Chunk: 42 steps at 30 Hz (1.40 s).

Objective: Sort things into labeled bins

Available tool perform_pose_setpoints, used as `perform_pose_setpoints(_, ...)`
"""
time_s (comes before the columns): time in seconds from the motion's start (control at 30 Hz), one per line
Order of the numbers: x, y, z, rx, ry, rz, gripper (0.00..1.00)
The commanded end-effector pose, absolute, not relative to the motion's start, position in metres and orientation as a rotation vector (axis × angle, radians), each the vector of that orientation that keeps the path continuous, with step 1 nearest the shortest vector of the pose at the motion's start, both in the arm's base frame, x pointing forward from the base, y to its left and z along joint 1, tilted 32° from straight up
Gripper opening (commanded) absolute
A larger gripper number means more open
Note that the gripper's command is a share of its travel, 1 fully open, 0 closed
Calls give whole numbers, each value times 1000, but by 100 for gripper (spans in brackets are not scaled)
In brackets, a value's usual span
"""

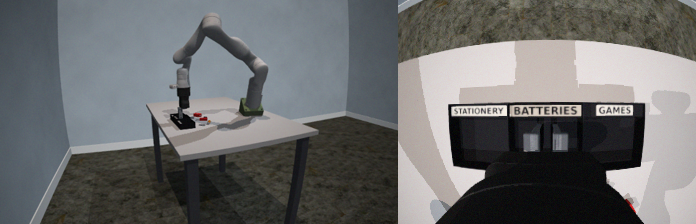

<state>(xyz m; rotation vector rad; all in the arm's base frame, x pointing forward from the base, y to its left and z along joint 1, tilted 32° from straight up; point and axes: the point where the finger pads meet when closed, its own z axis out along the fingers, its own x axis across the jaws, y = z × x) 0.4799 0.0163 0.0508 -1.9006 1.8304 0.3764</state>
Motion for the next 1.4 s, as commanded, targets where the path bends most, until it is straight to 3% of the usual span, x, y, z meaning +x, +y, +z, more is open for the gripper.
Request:
perform_pose_setpoints(0.0, 481, 12, 57, -1900, 1829, 371, 31)
perform_pose_setpoints(0.83, 476, -7, 88, -1910, 1822, 368, 31)
perform_pose_setpoints(1.37, 470, 53, 121, -1904, 1837, 366, 31)
